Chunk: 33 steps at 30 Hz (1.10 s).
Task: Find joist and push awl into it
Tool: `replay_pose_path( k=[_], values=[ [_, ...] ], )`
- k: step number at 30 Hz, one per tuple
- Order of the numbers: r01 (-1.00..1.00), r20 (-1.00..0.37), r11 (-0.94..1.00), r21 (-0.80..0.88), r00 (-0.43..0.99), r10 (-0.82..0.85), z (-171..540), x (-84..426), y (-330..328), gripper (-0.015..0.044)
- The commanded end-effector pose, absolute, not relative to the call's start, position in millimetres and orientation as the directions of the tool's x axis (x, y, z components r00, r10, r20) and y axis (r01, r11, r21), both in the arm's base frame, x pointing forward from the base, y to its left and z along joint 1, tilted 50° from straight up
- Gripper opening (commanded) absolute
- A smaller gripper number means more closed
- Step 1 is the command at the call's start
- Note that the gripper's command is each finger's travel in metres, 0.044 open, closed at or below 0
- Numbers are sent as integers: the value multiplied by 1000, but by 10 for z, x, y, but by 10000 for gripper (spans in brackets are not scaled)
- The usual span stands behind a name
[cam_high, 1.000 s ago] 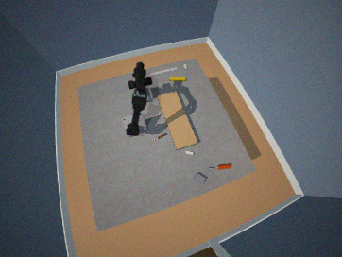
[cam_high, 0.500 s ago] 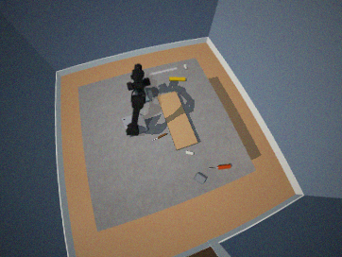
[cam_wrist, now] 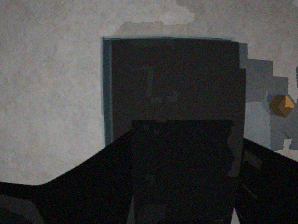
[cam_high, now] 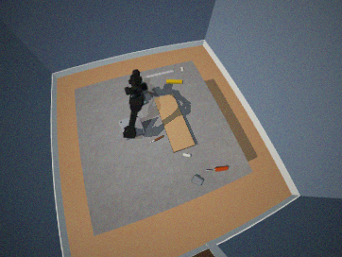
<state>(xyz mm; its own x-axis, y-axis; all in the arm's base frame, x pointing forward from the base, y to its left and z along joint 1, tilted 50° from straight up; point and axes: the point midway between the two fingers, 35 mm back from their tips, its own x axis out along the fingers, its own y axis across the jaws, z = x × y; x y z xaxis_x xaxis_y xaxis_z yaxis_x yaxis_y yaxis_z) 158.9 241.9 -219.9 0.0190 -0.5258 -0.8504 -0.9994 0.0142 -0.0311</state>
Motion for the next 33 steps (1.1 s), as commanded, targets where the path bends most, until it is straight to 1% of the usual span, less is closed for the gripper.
replay_pose_path(
  k=[1,30,33],
  values=[
    [-999,-851,8,-34,24,-525,-2244,1598,2363,0],
    [-999,-849,8,-35,25,-527,-2531,1595,2012,0],
    [-999,-848,13,-30,18,-530,-2519,1581,2022,79]
  ],
)
